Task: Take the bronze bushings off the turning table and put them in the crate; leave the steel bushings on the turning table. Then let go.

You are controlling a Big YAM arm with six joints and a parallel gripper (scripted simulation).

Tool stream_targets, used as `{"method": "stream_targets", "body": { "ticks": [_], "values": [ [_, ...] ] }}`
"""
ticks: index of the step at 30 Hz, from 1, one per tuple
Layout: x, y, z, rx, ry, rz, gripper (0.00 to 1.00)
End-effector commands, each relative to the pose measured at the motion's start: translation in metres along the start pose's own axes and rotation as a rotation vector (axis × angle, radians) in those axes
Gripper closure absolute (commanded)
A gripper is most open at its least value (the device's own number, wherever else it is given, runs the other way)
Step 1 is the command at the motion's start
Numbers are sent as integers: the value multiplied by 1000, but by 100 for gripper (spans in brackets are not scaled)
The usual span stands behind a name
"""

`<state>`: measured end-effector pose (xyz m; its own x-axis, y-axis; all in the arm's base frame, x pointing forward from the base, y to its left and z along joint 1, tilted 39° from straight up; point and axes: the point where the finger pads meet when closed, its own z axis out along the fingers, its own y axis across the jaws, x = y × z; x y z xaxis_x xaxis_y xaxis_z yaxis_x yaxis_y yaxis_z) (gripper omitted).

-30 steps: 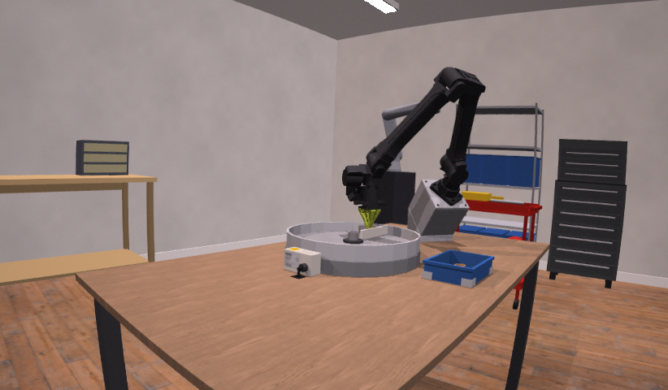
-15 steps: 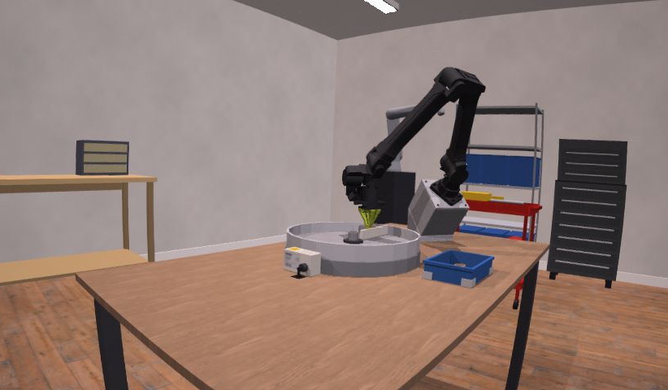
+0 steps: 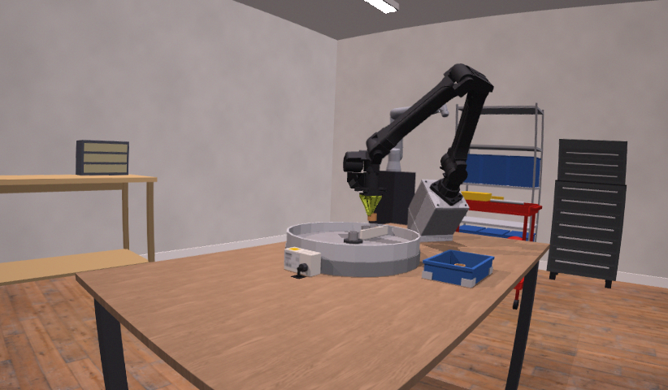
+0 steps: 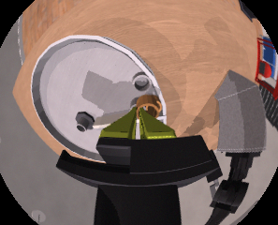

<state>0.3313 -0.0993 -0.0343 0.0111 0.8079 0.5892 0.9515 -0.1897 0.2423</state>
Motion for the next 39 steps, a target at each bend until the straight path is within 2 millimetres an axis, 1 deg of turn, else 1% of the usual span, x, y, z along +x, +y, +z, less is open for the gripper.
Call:
{"method": "stream_targets", "body": {
  "ticks": [1, 5, 7, 39],
  "values": [
    [-9, 20, -30, -46, -33, -38, 100],
    [-9, 20, -36, -46, -33, -38, 100],
    [-8, 17, -35, -42, -30, -34, 100],
    [-6, 18, -33, -42, -30, -38, 100]
  ]
}}
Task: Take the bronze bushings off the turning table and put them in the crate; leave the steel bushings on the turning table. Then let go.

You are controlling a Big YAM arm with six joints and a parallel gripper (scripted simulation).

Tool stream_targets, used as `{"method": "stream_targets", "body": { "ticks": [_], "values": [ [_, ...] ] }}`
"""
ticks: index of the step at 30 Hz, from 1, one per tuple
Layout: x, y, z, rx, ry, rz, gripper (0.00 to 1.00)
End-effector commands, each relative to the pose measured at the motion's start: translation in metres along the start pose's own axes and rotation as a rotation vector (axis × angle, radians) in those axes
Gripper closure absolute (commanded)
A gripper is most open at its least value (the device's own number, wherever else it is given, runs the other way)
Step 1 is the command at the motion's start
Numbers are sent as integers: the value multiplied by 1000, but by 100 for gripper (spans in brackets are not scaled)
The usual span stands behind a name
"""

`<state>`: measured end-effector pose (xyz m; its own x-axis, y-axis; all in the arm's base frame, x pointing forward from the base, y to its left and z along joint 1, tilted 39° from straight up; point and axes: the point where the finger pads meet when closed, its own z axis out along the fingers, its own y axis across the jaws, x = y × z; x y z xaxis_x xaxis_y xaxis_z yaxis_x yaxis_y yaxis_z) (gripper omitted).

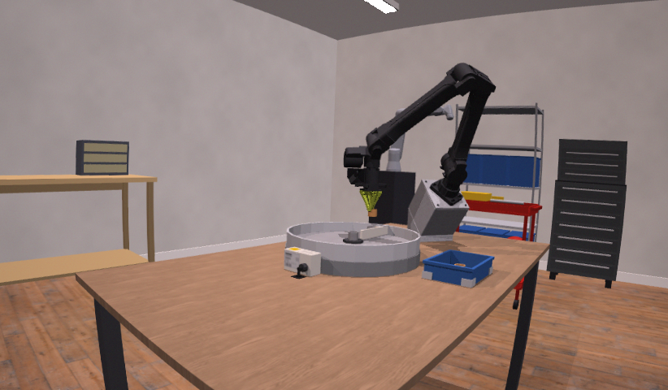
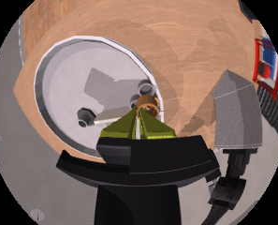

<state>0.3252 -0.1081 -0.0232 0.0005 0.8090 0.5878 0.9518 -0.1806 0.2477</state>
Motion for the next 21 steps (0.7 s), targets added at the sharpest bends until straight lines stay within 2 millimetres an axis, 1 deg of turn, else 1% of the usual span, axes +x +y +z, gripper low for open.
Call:
{"method": "stream_targets", "body": {
  "ticks": [1, 8, 12, 16, 21],
  "values": [
    [-6, 20, -17, -43, -32, -28, 100],
    [-3, 18, -15, -36, -28, -27, 100],
    [9, 6, -5, -11, -12, -18, 100],
    [19, 8, -5, -14, -13, -30, 100],
    [40, 9, -5, -21, -14, -56, 100]
  ]
}}
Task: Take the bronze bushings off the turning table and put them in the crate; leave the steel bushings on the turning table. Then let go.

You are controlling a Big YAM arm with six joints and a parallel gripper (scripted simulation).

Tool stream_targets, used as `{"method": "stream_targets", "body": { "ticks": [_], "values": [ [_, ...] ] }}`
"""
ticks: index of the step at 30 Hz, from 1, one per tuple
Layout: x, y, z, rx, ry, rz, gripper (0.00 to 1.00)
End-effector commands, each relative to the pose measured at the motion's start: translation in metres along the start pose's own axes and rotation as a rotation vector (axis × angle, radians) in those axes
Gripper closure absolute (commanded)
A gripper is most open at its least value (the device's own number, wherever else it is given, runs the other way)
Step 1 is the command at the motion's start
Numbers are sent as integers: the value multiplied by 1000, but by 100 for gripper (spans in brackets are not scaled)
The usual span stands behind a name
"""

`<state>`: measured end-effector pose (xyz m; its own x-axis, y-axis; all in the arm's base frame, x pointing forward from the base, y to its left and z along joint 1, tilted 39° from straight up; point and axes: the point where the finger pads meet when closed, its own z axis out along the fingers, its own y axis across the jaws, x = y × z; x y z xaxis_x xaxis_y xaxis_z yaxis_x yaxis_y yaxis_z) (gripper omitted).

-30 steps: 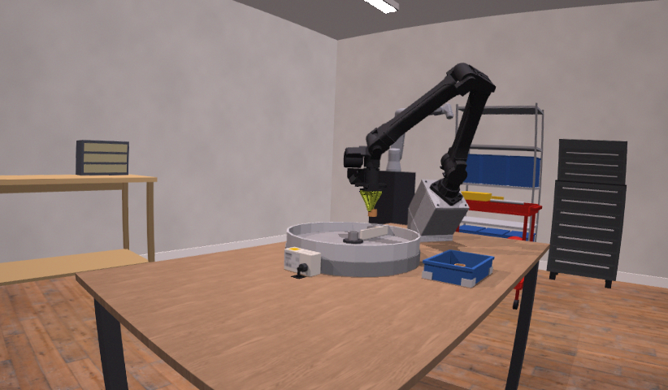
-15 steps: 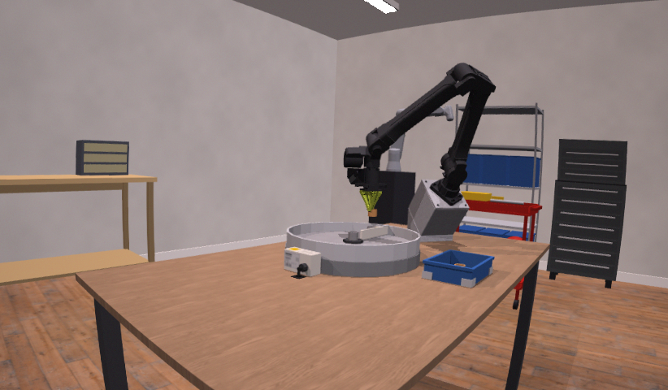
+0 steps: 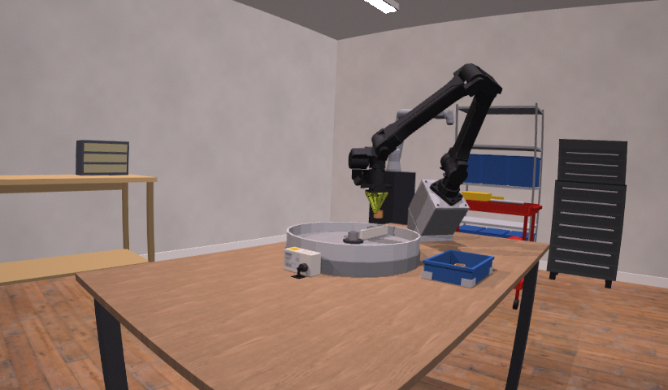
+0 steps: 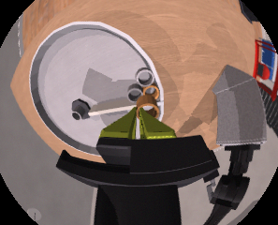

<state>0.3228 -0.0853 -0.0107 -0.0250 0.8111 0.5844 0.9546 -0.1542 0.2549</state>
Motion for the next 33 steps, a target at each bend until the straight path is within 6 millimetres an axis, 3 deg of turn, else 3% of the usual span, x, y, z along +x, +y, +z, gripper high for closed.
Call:
{"method": "stream_targets", "body": {
  "ticks": [1, 4, 8, 15, 19, 21, 22, 25, 33],
  "values": [
    [20, 12, -7, -31, -18, -37, 100],
    [26, 12, -7, -29, -17, -41, 100],
    [55, 12, -7, -25, -17, -65, 100],
    [122, 10, -6, -13, -13, -118, 100],
    [167, 19, -9, -28, -14, -168, 100],
    [167, 19, -9, -28, -14, -168, 100],
    [181, 30, -14, -47, -15, -192, 100],
    [213, 30, -15, -47, -11, -219, 100],
    [275, 31, -16, -51, -5, -274, 100]
  ]
}}
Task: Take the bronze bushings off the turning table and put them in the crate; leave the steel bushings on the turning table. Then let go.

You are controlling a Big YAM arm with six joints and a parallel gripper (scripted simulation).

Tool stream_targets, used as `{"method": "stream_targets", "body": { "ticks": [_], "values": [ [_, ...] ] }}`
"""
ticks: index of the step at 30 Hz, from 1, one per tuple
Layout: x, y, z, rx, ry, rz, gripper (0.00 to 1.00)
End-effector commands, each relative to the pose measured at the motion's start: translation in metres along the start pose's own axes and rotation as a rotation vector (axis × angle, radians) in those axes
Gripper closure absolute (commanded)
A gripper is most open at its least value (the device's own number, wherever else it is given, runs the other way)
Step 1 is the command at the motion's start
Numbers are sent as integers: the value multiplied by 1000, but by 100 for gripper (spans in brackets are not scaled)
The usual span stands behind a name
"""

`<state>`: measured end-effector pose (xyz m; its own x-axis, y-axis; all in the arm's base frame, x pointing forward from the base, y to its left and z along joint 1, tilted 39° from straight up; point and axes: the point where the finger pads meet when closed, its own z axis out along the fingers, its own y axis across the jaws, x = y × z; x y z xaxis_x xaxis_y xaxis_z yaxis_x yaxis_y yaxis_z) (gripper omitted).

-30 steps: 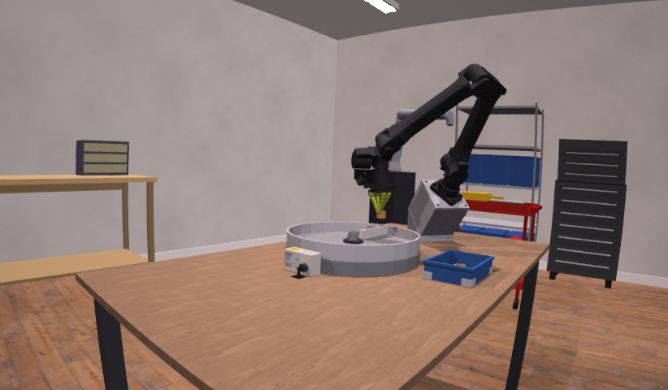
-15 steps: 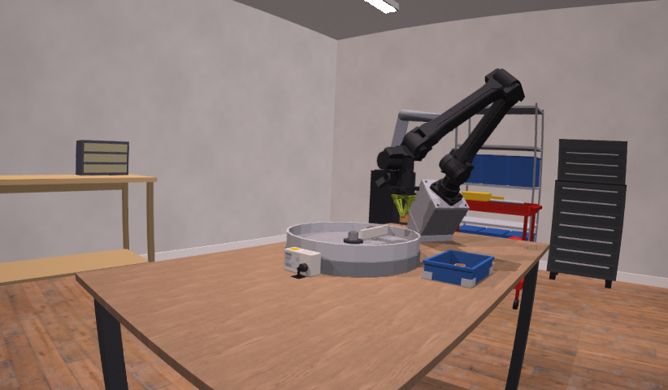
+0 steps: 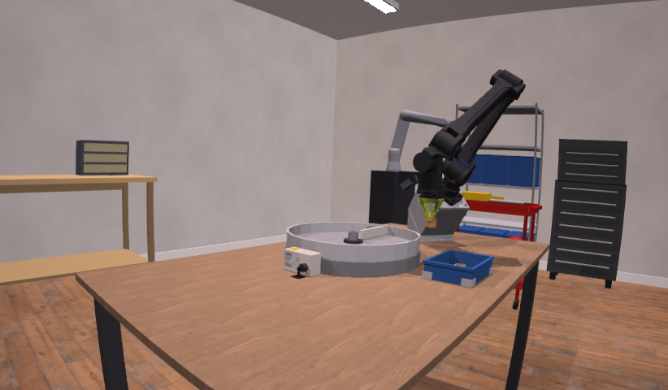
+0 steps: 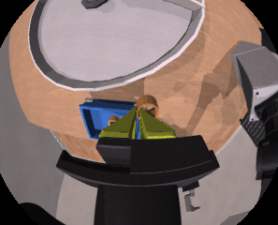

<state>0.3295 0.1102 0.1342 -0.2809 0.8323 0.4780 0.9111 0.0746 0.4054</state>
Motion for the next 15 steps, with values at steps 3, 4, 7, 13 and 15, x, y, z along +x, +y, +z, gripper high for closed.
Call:
{"method": "stream_targets", "body": {
  "ticks": [3, 4, 7, 13, 15],
  "values": [
    [49, 33, -18, -52, 9, -17, 100],
    [49, 33, -18, -52, 9, -17, 100],
    [66, 37, -19, -54, 12, -32, 100],
    [104, 46, -23, -61, 21, -66, 100],
    [113, 49, -23, -61, 22, -74, 100]
  ]
}}
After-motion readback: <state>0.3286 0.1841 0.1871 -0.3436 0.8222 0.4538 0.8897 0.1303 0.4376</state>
